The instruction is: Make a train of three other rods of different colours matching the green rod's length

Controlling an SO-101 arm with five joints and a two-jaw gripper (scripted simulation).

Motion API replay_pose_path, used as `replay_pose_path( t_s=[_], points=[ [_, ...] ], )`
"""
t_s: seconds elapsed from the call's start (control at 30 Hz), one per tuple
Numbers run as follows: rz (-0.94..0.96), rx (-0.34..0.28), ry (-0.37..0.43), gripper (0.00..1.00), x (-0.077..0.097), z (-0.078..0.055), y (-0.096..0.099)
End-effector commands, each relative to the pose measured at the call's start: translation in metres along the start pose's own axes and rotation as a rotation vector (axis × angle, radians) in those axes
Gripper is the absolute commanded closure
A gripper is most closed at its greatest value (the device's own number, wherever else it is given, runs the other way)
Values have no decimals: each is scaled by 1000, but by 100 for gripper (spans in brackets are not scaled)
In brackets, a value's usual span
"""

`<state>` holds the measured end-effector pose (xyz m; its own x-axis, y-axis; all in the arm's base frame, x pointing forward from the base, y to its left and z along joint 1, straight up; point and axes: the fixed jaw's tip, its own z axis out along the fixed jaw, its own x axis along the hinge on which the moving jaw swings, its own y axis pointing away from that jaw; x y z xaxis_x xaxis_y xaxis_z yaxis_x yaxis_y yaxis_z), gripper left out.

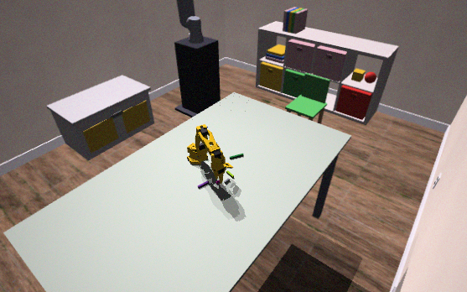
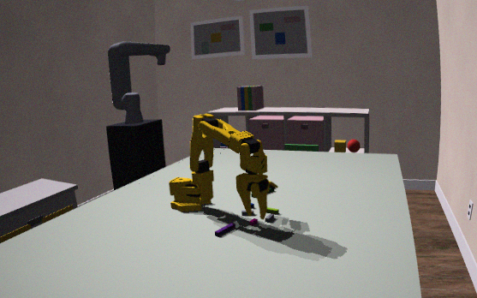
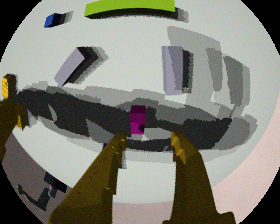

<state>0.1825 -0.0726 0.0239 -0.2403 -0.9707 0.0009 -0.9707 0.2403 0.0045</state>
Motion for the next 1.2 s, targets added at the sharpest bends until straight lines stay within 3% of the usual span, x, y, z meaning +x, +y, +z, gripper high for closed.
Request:
replay_pose_path(
  t_s=[0.0, 0.33, 1.17],
  points=[
    [0, 52, 5, 81, 1, -4, -6],
    [0, 52, 5, 81, 1, 8, -6],
    [0, 51, 5, 81, 1, 10, -5]
  ],
)
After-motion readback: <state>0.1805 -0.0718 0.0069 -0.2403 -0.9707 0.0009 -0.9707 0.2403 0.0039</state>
